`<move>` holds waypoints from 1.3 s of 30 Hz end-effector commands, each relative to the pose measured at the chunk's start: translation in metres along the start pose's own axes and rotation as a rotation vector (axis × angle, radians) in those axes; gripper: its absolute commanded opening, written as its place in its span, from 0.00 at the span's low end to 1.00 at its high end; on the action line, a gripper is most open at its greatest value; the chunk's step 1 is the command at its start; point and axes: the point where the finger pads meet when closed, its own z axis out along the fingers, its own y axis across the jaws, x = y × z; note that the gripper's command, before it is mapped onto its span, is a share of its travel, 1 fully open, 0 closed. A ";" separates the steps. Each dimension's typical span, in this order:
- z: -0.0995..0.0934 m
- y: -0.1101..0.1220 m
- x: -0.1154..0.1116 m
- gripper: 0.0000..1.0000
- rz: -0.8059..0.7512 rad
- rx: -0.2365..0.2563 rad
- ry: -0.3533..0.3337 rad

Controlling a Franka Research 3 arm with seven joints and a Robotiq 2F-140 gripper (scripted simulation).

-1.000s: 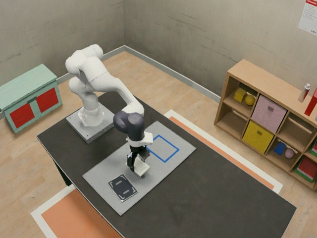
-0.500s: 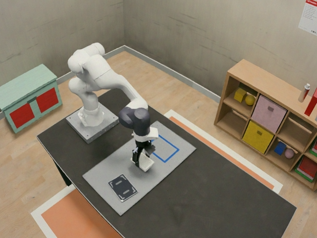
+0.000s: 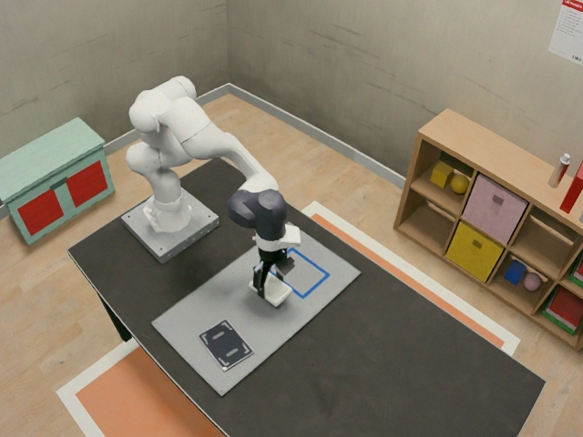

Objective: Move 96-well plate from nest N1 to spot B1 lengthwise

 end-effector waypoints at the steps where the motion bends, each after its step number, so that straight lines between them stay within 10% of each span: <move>1: -0.001 -0.006 0.001 0.60 0.041 0.000 0.005; 39: 0.003 -0.119 -0.006 0.60 0.041 0.000 0.005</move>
